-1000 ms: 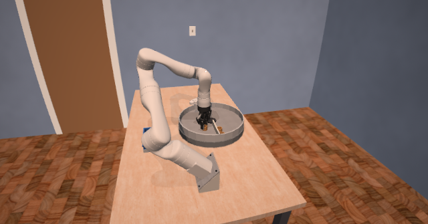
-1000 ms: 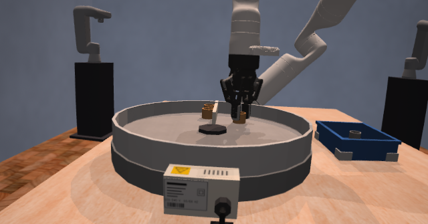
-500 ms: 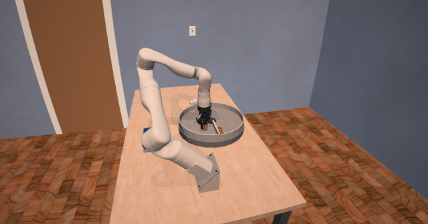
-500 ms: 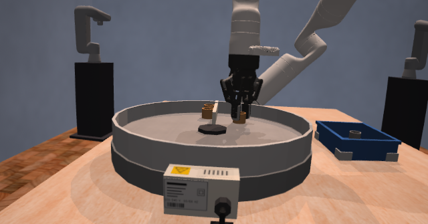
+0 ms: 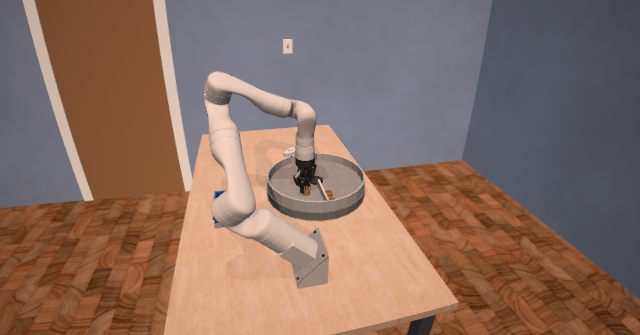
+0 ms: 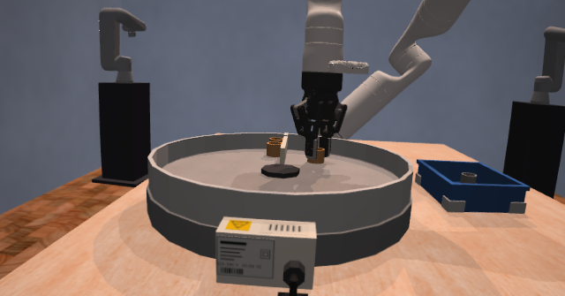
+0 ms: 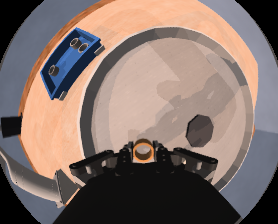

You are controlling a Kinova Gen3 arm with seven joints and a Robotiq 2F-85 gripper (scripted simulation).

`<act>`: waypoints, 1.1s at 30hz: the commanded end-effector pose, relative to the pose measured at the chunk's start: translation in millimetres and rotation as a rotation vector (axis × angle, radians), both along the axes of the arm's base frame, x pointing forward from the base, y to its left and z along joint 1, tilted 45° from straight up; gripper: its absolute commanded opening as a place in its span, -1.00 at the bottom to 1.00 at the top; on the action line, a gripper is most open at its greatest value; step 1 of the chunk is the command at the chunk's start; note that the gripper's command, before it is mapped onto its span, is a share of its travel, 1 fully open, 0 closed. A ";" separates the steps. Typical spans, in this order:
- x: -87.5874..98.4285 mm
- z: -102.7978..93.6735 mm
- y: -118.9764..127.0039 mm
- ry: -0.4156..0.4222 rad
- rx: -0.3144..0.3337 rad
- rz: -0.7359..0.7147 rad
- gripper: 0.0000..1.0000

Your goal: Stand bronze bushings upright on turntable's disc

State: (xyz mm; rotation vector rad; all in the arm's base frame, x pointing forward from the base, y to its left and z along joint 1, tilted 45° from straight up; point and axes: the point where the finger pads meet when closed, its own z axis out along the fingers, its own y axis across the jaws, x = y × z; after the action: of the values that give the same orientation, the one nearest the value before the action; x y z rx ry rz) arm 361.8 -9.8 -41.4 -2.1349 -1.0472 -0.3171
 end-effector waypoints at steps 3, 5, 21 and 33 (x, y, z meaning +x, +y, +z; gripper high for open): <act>0.4 0.3 -0.7 -0.001 -0.001 -0.001 -0.20; 0.4 0.3 -0.7 -0.001 -0.001 -0.001 -0.20; 0.4 0.3 -0.7 -0.001 -0.001 -0.001 -0.20; 0.4 0.3 -0.7 -0.001 -0.001 -0.001 -0.20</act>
State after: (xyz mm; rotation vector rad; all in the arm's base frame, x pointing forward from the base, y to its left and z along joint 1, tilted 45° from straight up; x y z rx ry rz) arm 361.8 -9.8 -41.4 -2.1349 -1.0472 -0.3171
